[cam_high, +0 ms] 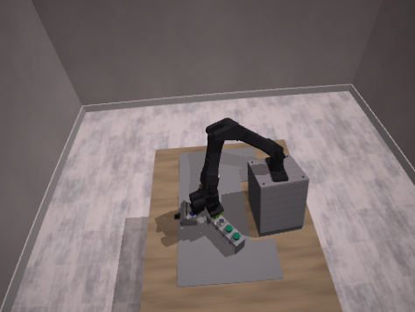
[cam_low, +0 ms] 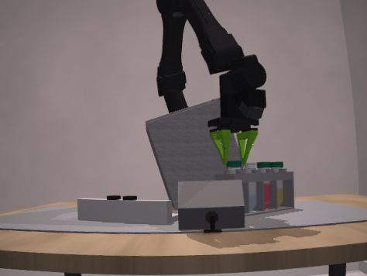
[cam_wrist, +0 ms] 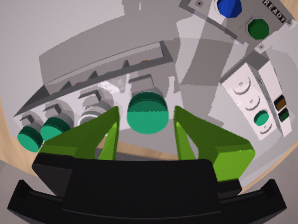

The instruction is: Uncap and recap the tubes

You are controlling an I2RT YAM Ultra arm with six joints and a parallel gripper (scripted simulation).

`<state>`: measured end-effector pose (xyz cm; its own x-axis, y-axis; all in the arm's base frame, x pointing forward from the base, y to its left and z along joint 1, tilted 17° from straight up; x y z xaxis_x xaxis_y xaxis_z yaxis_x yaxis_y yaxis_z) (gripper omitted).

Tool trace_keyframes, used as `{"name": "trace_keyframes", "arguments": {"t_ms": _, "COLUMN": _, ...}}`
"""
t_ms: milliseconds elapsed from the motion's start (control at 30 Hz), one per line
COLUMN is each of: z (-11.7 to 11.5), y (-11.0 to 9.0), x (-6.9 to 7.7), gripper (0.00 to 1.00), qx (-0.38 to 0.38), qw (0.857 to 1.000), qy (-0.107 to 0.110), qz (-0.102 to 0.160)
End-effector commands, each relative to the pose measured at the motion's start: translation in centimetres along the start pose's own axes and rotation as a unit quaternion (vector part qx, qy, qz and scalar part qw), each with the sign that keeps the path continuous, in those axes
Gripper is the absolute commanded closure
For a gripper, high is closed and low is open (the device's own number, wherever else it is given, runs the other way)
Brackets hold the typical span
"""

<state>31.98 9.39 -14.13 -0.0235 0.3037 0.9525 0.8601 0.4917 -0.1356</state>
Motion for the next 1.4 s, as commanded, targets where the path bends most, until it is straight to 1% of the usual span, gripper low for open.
{"name": "trace_keyframes", "arguments": {"t_ms": 0, "z": -0.03, "y": 0.7, "x": 0.91, "gripper": 0.51, "qx": 0.0, "qw": 1.0, "qy": -0.002, "qz": -0.014}}
{"name": "trace_keyframes", "arguments": {"t_ms": 1100, "z": -0.09, "y": 0.44, "x": 0.88, "gripper": 0.51, "qx": 0.0, "qw": 1.0, "qy": -0.002, "qz": -0.014}}
{"name": "trace_keyframes", "arguments": {"t_ms": 1133, "z": -0.09, "y": 0.44, "x": 0.89, "gripper": 1.0, "qx": 0.0, "qw": 1.0, "qy": -0.002, "qz": -0.014}}
{"name": "trace_keyframes", "arguments": {"t_ms": 1367, "z": -0.09, "y": 0.44, "x": 0.89, "gripper": 1.0, "qx": 0.0, "qw": 1.0, "qy": -0.002, "qz": -0.014}}
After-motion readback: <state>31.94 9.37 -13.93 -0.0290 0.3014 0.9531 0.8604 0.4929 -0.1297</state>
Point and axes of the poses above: the point where the finger pads meet when closed, its own x axis back along the fingers, its own z axis across the jaws, y = z × x, the point moved 4 cm from there along x, back along the fingers, and after that the axes turned 8 degrees about x, right-handed, at the moved point
